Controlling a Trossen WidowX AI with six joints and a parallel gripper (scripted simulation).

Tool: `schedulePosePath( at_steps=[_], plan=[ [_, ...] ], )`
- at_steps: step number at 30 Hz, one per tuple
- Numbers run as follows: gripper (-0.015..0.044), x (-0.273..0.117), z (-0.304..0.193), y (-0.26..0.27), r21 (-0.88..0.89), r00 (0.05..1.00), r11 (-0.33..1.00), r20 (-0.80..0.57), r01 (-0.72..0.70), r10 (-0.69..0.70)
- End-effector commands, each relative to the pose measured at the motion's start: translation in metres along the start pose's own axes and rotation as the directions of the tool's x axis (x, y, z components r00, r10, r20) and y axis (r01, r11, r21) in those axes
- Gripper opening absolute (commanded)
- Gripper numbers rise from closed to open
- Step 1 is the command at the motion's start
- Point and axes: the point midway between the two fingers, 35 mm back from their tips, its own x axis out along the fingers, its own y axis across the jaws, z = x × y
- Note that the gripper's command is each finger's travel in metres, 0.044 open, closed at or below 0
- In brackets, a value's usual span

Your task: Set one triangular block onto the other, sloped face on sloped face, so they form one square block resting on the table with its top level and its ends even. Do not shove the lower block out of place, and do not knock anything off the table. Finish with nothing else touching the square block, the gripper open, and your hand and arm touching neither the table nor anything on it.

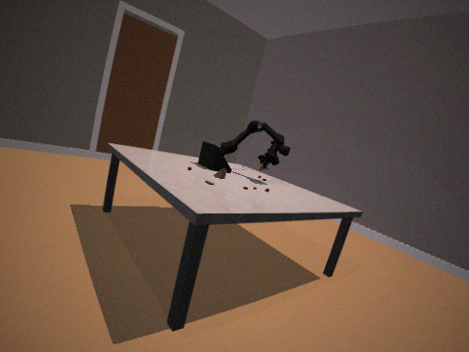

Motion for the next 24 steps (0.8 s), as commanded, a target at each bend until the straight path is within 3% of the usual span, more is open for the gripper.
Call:
schedulePosePath(
  at_steps=[1, 12, 24],
  plan=[
    [0.0, 0.0051, -0.0024, 0.0005, 0.119, 0.998, 0.992, 0.032, -0.053, 0.05],
    [0.0, 0.0052, -0.0053, -0.002, 0.432, 0.976, 0.879, 0.163, -0.202, 0.144],
    [0.0, 0.0003, -0.0078, -0.0076, 0.684, 0.922, 0.621, 0.324, -0.382, 0.211]
  ],
)
